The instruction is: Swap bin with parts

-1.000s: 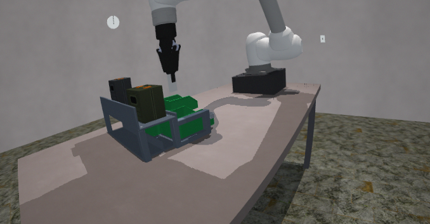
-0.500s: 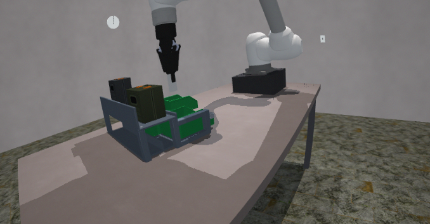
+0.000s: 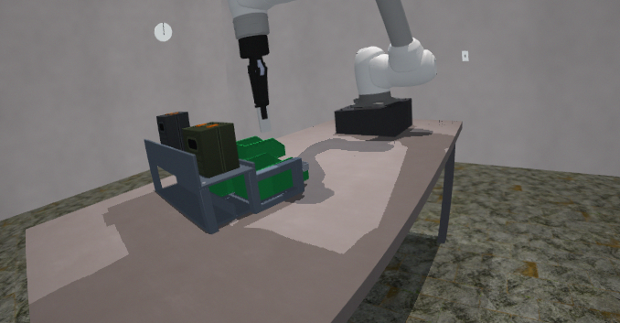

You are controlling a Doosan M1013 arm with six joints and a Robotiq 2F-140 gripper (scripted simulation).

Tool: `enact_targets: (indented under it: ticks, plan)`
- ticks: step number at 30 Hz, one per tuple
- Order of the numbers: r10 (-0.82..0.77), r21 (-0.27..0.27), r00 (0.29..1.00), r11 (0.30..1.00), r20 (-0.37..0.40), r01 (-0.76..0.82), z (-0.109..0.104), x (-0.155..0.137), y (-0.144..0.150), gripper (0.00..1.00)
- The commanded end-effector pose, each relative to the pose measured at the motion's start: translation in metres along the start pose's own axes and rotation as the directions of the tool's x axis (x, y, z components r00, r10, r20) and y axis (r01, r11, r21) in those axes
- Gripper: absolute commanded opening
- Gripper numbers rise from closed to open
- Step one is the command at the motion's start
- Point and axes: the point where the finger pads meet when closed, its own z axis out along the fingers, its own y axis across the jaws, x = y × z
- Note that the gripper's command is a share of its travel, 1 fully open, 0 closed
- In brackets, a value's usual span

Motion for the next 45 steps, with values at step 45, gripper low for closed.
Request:
enact_targets:
  ticks: [45]
  plan:
    - [0.902, -0.044, 0.432, 0.432, 0.016, -0.901, 0.025, 0.090, -0.005, 0.10]
